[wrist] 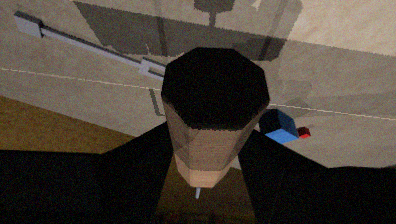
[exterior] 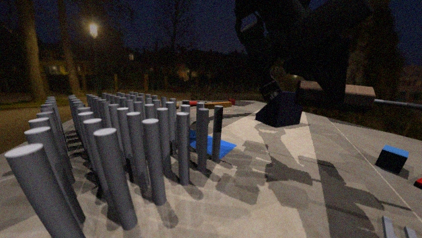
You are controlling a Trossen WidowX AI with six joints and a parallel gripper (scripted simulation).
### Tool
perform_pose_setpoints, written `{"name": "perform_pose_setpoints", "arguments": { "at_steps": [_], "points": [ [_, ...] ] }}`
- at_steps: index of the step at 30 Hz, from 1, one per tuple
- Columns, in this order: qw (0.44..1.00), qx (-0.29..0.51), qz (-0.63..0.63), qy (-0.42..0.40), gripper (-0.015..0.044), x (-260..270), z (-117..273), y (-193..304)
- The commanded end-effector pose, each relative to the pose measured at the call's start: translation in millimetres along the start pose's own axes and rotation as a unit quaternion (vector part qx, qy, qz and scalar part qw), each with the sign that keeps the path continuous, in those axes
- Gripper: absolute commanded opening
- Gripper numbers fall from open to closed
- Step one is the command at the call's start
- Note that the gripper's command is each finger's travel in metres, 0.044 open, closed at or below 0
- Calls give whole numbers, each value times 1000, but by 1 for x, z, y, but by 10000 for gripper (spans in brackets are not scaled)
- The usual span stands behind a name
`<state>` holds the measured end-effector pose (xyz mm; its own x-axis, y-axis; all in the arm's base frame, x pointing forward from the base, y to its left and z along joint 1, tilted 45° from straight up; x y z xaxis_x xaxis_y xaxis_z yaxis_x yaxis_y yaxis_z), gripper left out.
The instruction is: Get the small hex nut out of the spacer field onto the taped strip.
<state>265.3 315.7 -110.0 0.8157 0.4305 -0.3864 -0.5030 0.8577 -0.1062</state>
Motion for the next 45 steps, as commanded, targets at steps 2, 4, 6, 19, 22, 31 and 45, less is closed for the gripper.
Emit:
{"name": "perform_pose_setpoints", "arguments": {
  "at_steps": [2, 4, 6, 19, 22, 31, 45],
  "points": [
    [1000, -1, 2, 0, 0, 1, -5, -3],
    [1000, -1, 2, 0, 0, 1, -6, -4],
    [1000, -1, 2, 0, 0, 1, -8, -5],
    [1000, -1, 2, 0, 0, 3, -17, -11],
    [1000, -1, 2, 0, 0, 4, -19, -13],
    [1000, -2, 2, 0, 0, 5, -26, -17],
    [1000, -2, 2, 0, 0, 6, -36, -24]
  ]
}}
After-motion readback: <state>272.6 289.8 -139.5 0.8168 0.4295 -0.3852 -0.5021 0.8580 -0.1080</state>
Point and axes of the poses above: the point midway between the two fingers, 35 mm back from their tips, its own z axis back along the fingers, its own x axis across the jaws, y = z × x, the point moved 1 cm from there along z, back along the fingers, and after that the axes turned 8 degrees about -z, right-handed, at the moved point
